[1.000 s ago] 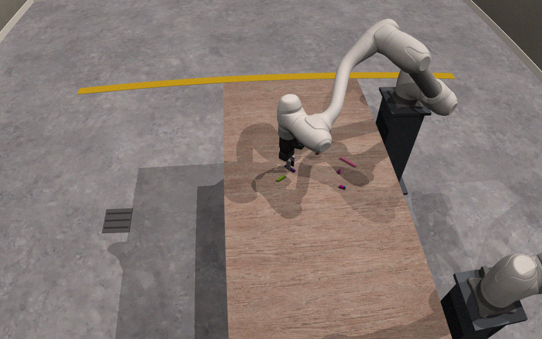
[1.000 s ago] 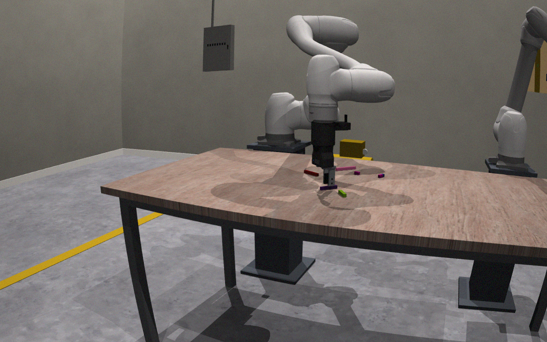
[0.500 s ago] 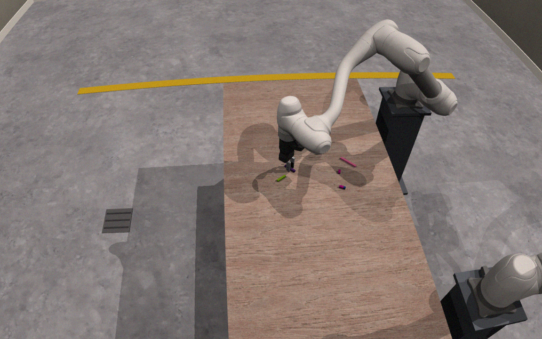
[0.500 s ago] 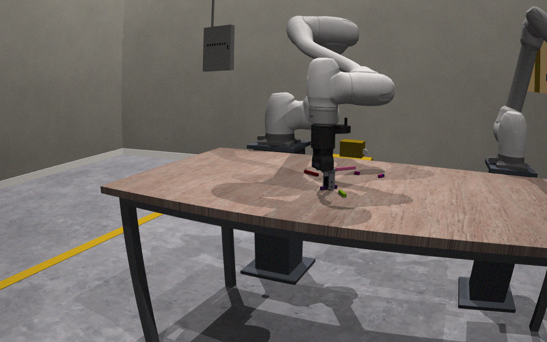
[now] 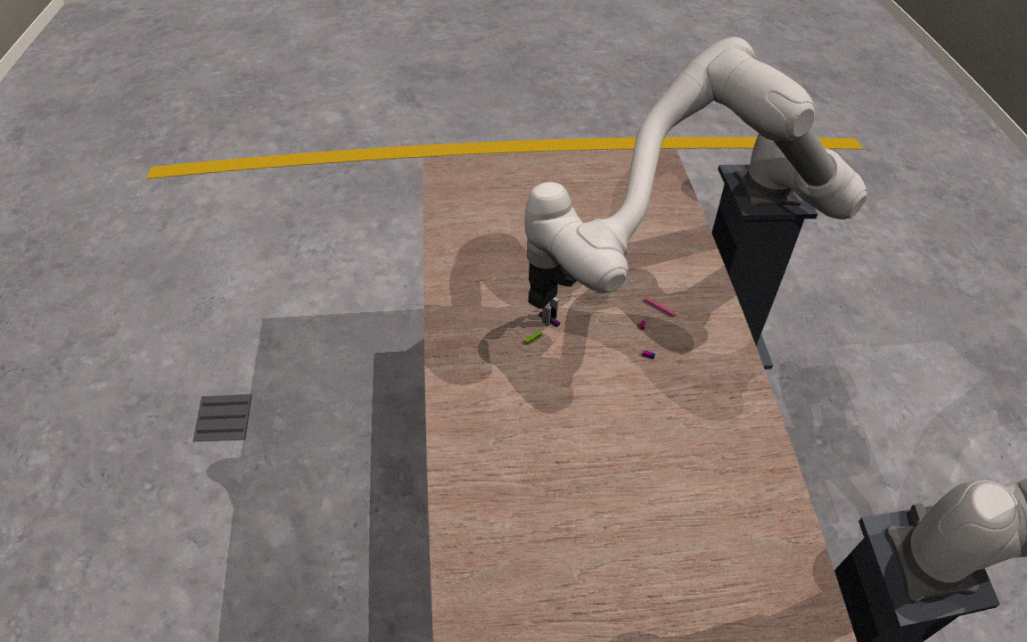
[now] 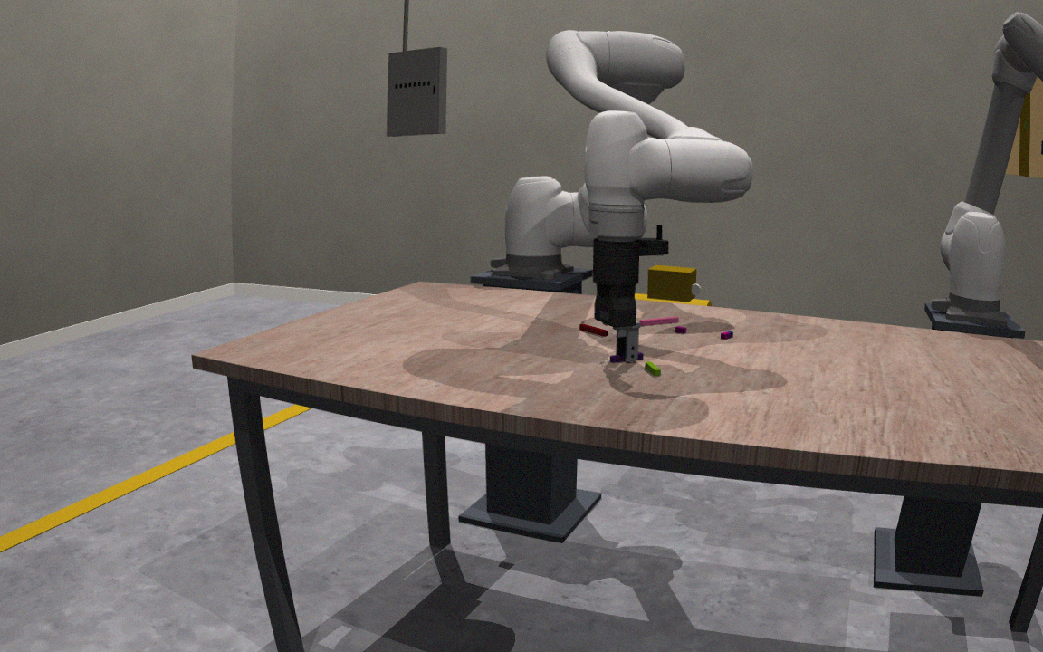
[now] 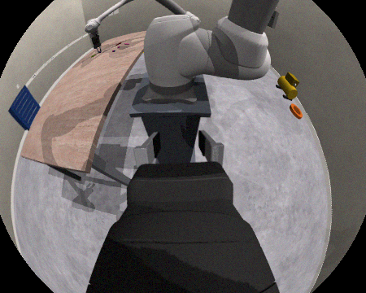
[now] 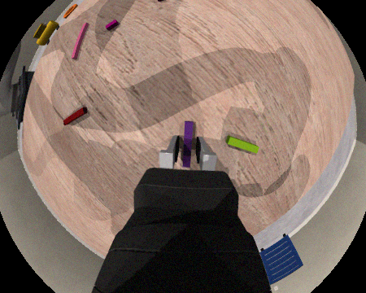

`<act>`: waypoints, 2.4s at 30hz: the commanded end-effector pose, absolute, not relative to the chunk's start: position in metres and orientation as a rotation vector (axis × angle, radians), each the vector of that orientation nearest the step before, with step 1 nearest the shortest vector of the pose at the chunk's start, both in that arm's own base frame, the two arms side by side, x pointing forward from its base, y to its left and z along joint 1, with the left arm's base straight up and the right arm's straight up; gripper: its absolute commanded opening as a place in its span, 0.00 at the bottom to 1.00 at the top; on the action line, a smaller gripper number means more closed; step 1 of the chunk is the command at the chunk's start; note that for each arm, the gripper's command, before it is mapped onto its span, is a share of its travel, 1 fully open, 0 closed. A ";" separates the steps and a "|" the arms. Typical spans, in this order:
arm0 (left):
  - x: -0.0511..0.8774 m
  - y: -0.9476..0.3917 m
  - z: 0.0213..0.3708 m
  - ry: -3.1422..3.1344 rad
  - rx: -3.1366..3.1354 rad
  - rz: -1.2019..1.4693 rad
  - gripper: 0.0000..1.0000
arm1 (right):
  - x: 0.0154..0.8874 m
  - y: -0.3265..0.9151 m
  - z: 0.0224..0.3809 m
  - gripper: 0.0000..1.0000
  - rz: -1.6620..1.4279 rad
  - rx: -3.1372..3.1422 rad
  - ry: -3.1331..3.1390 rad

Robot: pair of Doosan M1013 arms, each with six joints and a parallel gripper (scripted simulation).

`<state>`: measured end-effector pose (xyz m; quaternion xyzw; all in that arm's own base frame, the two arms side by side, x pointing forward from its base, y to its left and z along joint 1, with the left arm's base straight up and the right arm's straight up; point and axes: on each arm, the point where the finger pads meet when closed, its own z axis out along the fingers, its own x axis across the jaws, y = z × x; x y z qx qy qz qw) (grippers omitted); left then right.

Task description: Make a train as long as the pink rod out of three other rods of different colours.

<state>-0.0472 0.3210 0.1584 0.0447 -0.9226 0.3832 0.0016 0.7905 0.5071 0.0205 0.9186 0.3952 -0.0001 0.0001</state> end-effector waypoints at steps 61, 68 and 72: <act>-0.047 0.321 0.159 -2.896 0.140 1.201 1.00 | 0.791 0.507 0.023 0.24 0.002 2.886 1.242; -0.047 0.321 0.159 -2.896 0.140 1.201 1.00 | 0.791 0.507 0.042 0.24 0.002 2.886 1.242; -0.047 0.321 0.159 -2.896 0.140 1.201 1.00 | 0.791 0.507 0.072 0.24 0.002 2.886 1.242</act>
